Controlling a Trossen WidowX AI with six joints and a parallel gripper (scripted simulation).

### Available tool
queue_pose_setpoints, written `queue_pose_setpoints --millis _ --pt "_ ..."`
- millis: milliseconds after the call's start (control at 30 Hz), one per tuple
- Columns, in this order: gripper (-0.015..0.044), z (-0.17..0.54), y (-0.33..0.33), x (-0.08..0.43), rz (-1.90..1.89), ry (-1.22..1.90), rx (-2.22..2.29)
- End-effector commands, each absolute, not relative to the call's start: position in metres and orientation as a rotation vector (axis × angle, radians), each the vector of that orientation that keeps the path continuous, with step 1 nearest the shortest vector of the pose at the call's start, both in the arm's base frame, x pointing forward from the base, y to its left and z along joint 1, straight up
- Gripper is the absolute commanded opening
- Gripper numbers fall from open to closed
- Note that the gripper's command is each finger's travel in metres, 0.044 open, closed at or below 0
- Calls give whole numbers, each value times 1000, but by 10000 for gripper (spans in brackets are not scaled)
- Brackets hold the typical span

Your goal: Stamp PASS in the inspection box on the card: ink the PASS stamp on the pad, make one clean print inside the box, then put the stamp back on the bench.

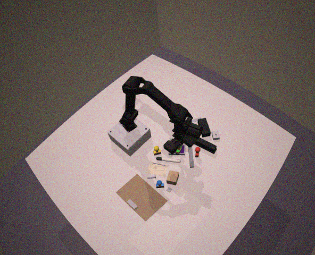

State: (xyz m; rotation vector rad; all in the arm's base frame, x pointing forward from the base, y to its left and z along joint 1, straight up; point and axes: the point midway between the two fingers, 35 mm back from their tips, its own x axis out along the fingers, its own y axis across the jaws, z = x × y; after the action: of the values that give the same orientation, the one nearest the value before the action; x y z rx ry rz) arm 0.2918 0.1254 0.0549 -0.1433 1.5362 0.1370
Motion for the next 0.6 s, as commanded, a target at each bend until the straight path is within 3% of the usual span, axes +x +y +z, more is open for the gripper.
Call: queue_pose_setpoints --millis 0,567 --pt "0 54 131 273 132 1537 -142" --pt "0 45 133 261 167 1543 -112"
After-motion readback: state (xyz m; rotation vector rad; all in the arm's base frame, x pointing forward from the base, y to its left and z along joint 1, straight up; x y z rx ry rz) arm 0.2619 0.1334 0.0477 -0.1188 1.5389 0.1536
